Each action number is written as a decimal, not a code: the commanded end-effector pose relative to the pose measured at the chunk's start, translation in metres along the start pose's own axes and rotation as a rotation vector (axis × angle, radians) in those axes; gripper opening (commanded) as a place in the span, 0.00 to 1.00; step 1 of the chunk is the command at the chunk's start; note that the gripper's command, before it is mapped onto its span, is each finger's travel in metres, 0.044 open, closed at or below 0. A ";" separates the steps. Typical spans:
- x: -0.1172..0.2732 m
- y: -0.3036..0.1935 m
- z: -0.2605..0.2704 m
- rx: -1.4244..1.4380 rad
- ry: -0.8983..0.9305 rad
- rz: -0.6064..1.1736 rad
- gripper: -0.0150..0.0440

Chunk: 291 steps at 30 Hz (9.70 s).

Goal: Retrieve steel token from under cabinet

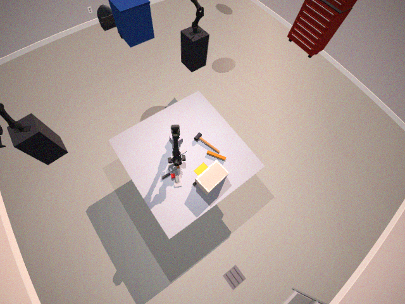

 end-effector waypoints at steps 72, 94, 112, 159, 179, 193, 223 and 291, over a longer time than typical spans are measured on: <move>0.000 0.000 0.001 0.603 0.000 -0.001 0.25; 0.000 0.000 0.001 0.632 0.000 -0.001 0.71; -0.003 0.000 0.000 0.628 -0.003 -0.005 0.67; -0.002 0.031 0.024 0.678 0.001 -0.005 0.25; -0.001 0.053 0.040 0.683 0.002 -0.007 0.25; 0.000 0.067 0.051 0.684 0.002 -0.008 0.25; 0.001 0.094 0.072 0.684 0.003 -0.011 0.25; 0.003 0.141 0.115 0.685 0.006 -0.016 0.25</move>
Point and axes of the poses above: the point midway between the two fingers, 35 mm back from their tips, its own x axis back along the fingers, its own z axis across the jaws, y = z × x, the point moved 9 cm from there along x, back along the fingers, and after that the axes turned 2 degrees about x, right-handed, at the moved point
